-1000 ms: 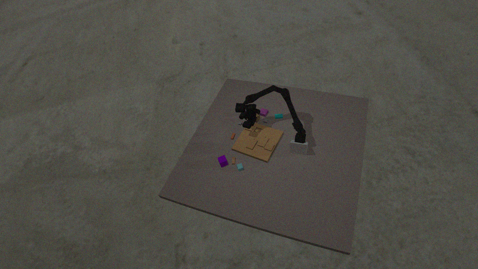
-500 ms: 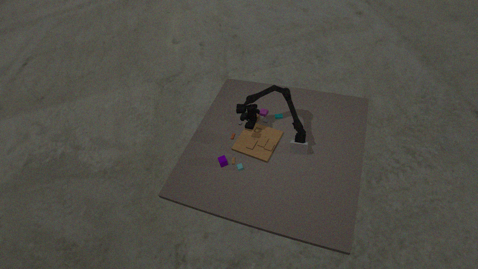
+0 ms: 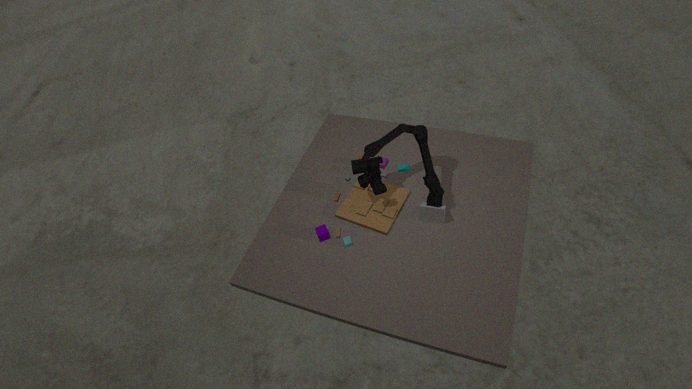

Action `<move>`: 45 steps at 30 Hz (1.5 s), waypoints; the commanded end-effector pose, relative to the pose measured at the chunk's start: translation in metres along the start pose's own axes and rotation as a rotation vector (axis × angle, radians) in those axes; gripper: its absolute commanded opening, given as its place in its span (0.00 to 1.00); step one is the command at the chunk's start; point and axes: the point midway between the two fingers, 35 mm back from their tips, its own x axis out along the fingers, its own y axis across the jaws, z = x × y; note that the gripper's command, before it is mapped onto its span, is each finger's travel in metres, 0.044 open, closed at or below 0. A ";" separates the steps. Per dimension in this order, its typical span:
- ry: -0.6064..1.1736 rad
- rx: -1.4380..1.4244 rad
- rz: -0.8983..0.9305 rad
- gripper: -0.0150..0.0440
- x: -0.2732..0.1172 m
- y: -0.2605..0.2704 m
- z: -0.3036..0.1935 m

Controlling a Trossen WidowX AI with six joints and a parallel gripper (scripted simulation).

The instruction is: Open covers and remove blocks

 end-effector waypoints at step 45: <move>0.021 -0.785 -0.002 0.25 0.006 0.083 -0.061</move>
